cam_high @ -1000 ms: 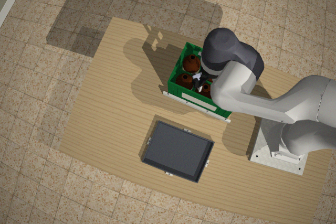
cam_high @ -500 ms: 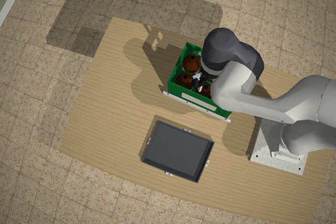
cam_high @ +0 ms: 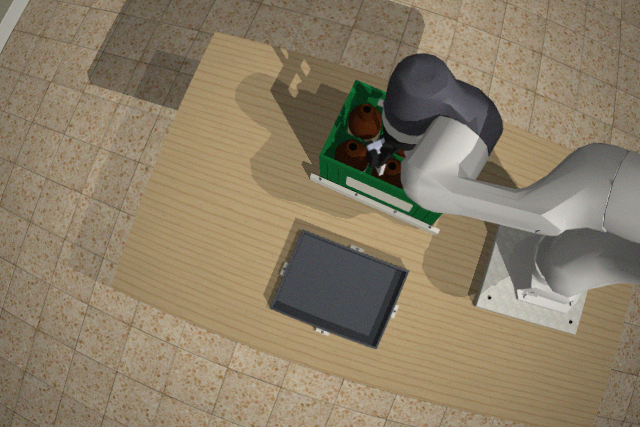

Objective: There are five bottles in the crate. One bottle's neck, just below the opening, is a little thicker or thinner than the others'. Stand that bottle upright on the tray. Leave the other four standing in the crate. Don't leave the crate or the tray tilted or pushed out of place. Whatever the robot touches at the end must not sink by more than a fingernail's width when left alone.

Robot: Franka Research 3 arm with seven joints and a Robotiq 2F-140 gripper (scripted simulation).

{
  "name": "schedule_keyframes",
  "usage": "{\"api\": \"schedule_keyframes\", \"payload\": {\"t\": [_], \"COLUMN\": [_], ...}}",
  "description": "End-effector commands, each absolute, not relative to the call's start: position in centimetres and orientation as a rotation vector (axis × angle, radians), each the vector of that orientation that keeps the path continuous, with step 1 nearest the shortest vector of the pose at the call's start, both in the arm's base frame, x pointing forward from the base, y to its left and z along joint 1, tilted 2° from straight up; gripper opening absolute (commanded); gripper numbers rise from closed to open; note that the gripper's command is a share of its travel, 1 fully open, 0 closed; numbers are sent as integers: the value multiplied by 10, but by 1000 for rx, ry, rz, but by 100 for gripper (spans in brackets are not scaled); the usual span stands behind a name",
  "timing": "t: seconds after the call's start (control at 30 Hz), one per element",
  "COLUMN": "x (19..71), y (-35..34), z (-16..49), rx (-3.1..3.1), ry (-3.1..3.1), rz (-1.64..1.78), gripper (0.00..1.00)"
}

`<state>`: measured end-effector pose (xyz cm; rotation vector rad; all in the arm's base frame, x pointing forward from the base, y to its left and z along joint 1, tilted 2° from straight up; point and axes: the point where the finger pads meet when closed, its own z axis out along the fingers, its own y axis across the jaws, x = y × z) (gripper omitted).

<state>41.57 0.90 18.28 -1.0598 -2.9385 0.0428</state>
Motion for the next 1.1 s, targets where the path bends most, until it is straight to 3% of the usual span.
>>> {"api": "schedule_keyframes", "payload": {"t": [0.0,1.07], "x": [416,415], "y": [9,8], "z": [180,147], "rx": [-1068,-1068], "ry": [-2935,-2935], "rz": [42,42], "gripper": [44,44]}}
